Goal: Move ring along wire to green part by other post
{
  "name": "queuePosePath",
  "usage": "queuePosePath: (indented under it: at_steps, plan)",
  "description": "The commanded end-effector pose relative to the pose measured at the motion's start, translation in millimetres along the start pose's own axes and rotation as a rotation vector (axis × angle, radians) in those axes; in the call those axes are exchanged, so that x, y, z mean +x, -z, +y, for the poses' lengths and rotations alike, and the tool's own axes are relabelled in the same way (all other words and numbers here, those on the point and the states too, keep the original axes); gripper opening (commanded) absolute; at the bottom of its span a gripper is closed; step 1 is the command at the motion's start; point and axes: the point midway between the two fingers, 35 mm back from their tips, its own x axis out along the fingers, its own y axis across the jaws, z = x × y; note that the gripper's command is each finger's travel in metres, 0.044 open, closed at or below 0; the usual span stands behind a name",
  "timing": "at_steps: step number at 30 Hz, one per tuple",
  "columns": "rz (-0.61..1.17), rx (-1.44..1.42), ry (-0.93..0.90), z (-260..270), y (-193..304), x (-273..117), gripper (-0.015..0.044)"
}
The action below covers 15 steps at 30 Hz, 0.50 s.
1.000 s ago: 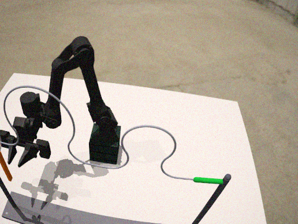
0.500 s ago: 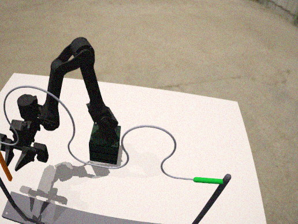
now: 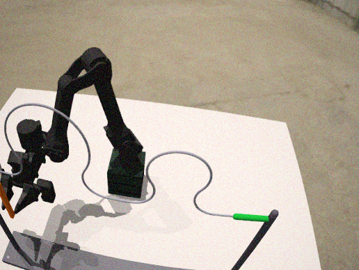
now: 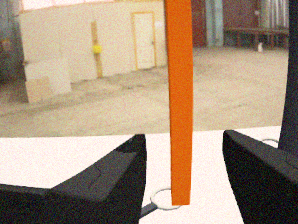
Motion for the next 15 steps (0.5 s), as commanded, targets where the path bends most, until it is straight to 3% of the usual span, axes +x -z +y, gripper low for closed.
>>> queuePosePath:
  at_steps: [1, 15]
  plan:
    - [0.002, 0.007, 0.002, -1, 1, 7, 0.016]
    - [0.0, 0.007, 0.002, 1, 1, 30, 0.016]
